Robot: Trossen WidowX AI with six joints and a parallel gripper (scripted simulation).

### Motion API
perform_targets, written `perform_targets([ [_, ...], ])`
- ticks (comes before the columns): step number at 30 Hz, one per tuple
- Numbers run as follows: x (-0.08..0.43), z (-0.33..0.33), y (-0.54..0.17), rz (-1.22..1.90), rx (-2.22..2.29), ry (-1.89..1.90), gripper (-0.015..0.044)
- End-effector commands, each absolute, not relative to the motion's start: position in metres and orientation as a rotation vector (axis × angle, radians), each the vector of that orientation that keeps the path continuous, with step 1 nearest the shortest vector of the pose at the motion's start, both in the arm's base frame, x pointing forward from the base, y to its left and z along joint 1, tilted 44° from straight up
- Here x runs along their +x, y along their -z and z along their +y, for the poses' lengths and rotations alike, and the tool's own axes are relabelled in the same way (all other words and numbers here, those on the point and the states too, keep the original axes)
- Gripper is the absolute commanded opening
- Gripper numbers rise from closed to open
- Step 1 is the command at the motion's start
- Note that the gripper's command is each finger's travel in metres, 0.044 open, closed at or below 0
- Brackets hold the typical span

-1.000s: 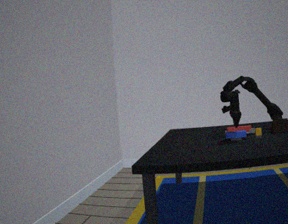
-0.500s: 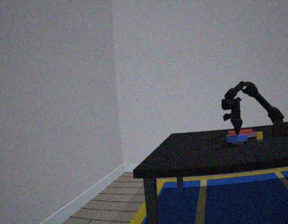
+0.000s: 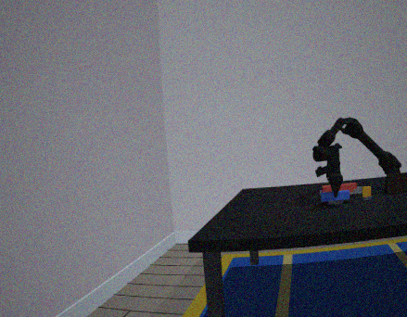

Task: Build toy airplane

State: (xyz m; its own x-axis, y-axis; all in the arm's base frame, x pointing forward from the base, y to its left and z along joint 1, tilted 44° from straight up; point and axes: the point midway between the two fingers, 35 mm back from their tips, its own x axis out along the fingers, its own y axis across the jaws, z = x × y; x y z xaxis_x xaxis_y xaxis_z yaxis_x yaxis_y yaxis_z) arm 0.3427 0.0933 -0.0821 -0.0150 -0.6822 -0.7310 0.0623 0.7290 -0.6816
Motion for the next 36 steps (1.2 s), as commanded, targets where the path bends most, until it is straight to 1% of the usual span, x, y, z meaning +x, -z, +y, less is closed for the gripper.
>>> perform_targets([
  [1, 0.34, 0.086, 0.088, 1.487, -0.547, 0.639, 0.044],
  [4, 0.34, 0.084, 0.09, 1.487, -0.547, 0.64, 0.044],
  [13, 0.34, 0.084, 0.09, 1.487, -0.547, 0.64, 0.0204],
  [21, 0.34, 0.084, 0.09, 1.487, -0.547, 0.64, 0.015],
  [26, 0.341, 0.087, 0.087, 1.49, -0.545, 0.638, 0.0019],
  [27, 0.341, 0.089, 0.085, 1.491, -0.545, 0.637, 0.0],
  [36, 0.346, 0.11, 0.067, 1.493, -0.542, 0.633, 0.0],
])
